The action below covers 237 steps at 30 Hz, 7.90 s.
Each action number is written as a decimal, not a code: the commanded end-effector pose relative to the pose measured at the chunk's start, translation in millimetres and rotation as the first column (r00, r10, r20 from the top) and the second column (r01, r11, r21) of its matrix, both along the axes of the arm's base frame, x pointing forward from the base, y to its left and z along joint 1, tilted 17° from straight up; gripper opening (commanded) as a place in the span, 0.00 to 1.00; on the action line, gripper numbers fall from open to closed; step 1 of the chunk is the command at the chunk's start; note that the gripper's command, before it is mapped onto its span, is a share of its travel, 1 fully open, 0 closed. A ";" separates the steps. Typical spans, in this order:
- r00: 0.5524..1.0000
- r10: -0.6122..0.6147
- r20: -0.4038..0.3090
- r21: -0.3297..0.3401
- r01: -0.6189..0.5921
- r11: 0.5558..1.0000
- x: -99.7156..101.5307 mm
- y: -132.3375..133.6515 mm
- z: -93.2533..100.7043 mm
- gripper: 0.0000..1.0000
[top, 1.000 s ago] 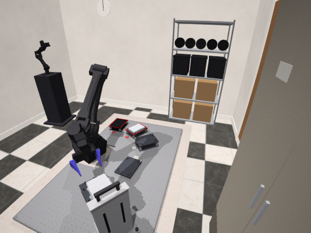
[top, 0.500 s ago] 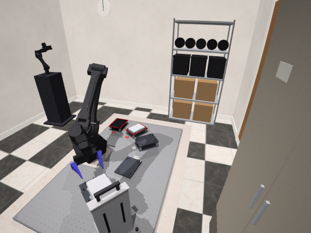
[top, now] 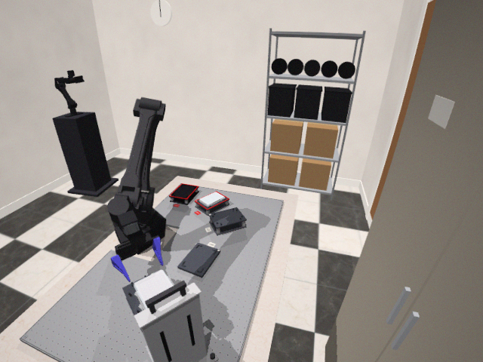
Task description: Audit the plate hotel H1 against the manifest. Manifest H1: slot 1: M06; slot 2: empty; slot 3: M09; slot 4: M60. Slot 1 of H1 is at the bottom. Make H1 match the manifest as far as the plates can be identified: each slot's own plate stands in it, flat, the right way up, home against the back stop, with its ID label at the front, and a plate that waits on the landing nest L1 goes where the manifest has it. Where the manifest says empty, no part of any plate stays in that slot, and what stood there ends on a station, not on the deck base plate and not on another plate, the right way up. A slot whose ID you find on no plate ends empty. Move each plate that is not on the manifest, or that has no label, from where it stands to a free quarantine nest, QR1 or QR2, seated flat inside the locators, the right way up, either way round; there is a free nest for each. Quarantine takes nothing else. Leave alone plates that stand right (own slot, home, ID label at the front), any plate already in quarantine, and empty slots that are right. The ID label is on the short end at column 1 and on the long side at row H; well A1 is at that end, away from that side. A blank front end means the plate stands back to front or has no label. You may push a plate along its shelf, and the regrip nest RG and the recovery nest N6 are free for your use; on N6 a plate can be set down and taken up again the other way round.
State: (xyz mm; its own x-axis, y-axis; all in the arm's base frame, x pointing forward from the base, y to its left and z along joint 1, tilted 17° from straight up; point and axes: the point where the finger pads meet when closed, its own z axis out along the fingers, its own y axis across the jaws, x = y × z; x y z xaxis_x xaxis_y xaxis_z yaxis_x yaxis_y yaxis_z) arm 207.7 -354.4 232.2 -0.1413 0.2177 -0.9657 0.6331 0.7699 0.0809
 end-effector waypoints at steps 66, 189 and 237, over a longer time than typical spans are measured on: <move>1.000 -0.013 0.006 -0.029 0.013 1.000 13.2 -20.8 21.0 0.86; 1.000 -0.010 -0.004 -0.024 0.010 1.000 -88.3 69.9 -27.8 0.86; 1.000 -0.005 0.006 -0.017 0.005 1.000 -95.9 79.3 -52.5 0.86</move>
State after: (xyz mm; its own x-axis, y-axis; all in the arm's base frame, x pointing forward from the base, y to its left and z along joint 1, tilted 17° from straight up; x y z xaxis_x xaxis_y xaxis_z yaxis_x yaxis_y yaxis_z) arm 111.1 -273.2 178.1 -0.1398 0.2106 -0.9675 0.6354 0.7685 0.0755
